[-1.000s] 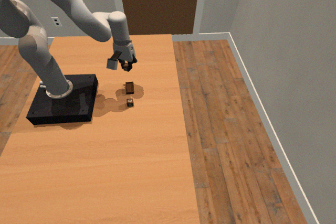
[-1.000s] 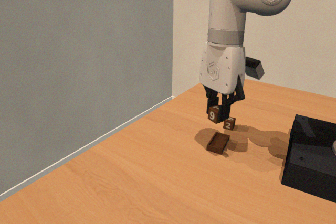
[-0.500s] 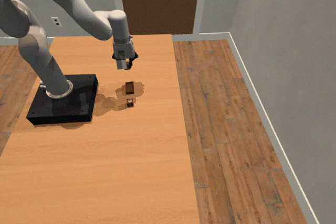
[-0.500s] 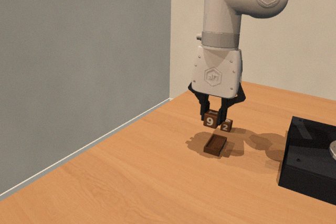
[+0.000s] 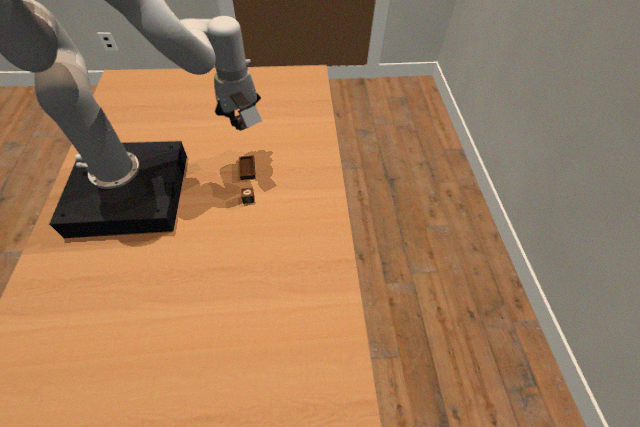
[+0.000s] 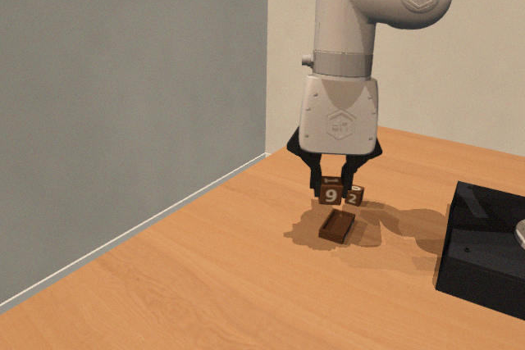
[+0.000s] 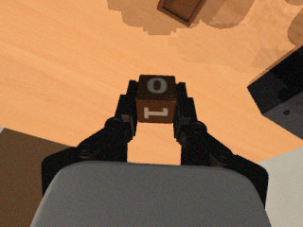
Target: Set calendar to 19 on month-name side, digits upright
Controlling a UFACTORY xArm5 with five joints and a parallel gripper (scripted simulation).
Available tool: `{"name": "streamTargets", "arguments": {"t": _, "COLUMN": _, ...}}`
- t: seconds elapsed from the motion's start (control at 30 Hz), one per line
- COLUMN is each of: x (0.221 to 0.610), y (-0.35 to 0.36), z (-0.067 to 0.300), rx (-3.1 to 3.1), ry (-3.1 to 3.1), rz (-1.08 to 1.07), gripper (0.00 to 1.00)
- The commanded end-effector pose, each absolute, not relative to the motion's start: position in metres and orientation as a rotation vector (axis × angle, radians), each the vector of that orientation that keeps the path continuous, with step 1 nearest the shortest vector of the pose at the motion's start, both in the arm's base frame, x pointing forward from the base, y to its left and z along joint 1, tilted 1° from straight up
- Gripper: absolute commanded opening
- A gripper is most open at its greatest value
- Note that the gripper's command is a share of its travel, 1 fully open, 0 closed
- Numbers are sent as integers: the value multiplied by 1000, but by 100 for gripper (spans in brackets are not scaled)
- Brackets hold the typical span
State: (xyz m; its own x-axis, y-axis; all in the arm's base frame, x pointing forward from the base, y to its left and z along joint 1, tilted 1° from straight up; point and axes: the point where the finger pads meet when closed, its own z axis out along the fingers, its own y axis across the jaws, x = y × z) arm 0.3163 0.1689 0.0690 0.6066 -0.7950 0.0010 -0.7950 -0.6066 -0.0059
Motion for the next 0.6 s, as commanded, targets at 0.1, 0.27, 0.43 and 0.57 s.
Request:
{"name": "streamTargets", "arguments": {"t": 0.1, "x": 315, "y": 177, "z": 69, "rx": -2974, "ry": 991, "rz": -9, "gripper": 29}}
{"name": "streamTargets", "arguments": {"t": 0.27, "x": 314, "y": 182, "z": 69, "rx": -3047, "ry": 739, "rz": -10, "gripper": 29}}
{"name": "streamTargets", "arguments": {"t": 0.43, "x": 313, "y": 184, "z": 68, "rx": -3072, "ry": 627, "rz": -10, "gripper": 29}}
{"name": "streamTargets", "arguments": {"t": 0.57, "x": 311, "y": 190, "z": 68, "rx": -3118, "ry": 341, "rz": -11, "gripper": 29}}
